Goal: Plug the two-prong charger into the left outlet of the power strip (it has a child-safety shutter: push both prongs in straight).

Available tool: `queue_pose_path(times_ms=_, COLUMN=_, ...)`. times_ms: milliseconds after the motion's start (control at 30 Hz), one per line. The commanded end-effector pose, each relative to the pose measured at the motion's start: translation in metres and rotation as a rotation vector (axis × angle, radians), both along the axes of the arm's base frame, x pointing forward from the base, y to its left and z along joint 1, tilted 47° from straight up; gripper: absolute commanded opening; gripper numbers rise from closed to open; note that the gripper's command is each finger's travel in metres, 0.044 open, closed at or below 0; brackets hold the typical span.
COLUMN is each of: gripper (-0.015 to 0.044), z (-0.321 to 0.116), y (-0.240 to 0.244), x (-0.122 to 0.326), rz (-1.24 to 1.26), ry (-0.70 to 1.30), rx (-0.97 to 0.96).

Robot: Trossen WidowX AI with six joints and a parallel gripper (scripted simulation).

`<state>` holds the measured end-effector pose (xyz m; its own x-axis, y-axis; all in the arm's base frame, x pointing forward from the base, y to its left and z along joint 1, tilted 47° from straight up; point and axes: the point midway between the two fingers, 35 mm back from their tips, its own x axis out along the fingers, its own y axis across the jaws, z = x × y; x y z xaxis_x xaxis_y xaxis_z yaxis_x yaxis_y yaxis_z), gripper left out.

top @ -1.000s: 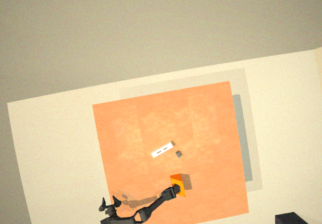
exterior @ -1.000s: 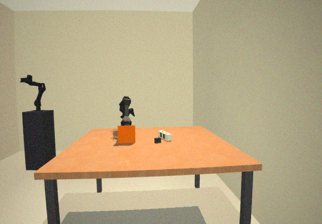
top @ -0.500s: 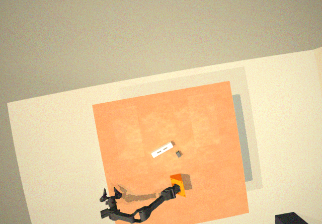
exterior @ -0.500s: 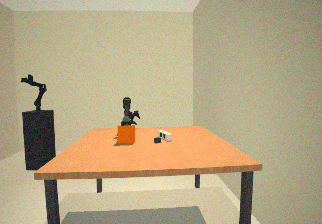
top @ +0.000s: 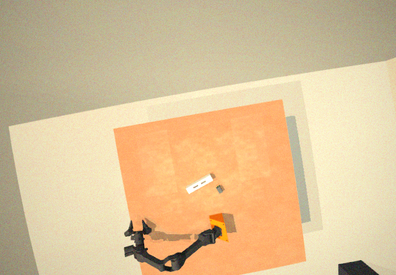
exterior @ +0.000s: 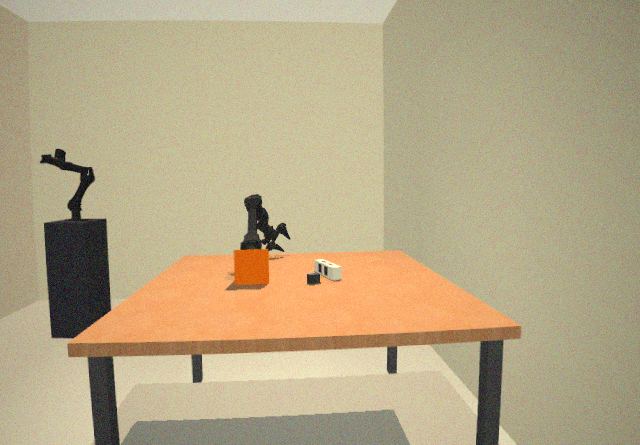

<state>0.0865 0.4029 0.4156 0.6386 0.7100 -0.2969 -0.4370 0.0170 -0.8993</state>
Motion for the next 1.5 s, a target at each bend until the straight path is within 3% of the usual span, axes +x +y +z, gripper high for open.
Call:
queue_pose_path(times_ms=0, gripper=0.044, z=-0.013, y=0.003, x=0.016, rz=-0.024, ry=0.016, rx=-0.022)
queue_pose_path(times_ms=1467, gripper=0.044, z=-0.133, y=-0.057, x=0.195, rz=-0.305, ry=0.265, rx=-0.214)
